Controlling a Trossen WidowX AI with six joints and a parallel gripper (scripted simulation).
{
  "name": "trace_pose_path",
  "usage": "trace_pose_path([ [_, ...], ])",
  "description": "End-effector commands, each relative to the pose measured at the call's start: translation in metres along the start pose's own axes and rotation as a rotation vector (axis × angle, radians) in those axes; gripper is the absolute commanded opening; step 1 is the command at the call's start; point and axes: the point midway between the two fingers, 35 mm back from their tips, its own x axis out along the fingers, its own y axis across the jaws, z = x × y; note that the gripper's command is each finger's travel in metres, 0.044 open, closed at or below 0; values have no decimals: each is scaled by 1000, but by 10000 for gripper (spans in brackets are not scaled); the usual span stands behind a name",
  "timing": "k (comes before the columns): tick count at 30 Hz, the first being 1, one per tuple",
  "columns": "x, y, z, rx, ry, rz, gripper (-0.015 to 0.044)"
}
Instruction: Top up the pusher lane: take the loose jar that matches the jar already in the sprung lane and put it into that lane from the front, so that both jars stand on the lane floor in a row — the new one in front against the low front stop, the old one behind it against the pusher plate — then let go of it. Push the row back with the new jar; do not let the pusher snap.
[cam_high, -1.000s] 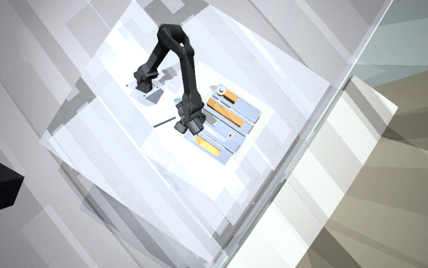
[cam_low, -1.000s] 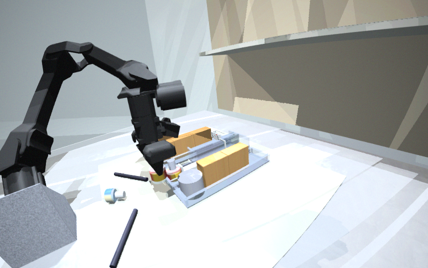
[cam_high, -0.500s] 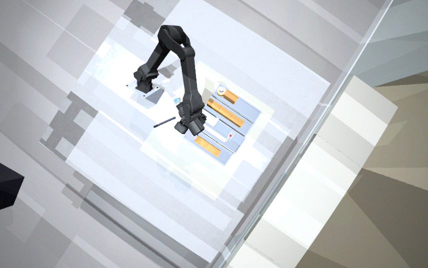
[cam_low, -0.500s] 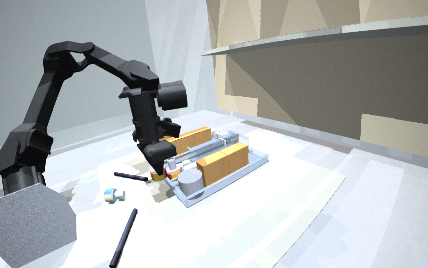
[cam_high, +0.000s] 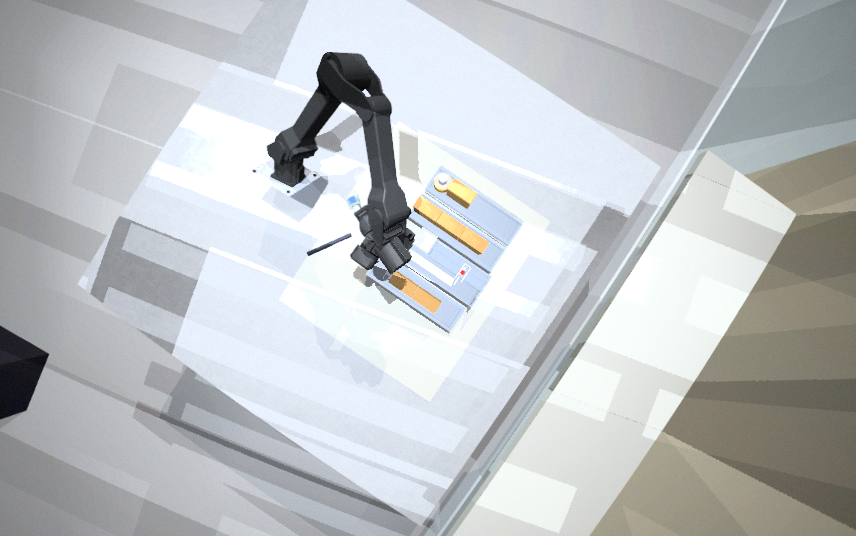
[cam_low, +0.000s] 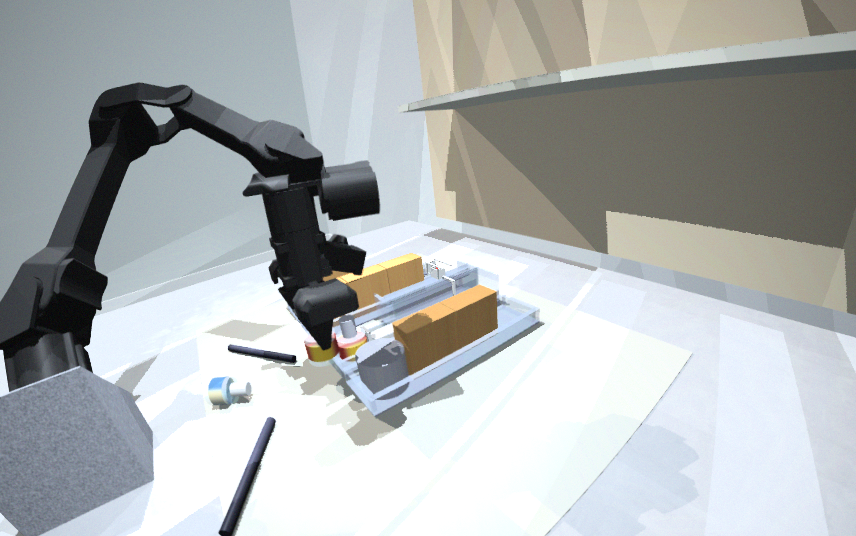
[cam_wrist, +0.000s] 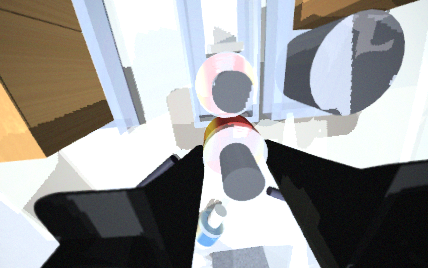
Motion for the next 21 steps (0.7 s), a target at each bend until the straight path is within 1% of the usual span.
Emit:
trace_pose_path([
  [1, -1, 0, 9, -12, -19, 2, 0],
  [21, -1, 1, 16, -12, -19, 2, 0],
])
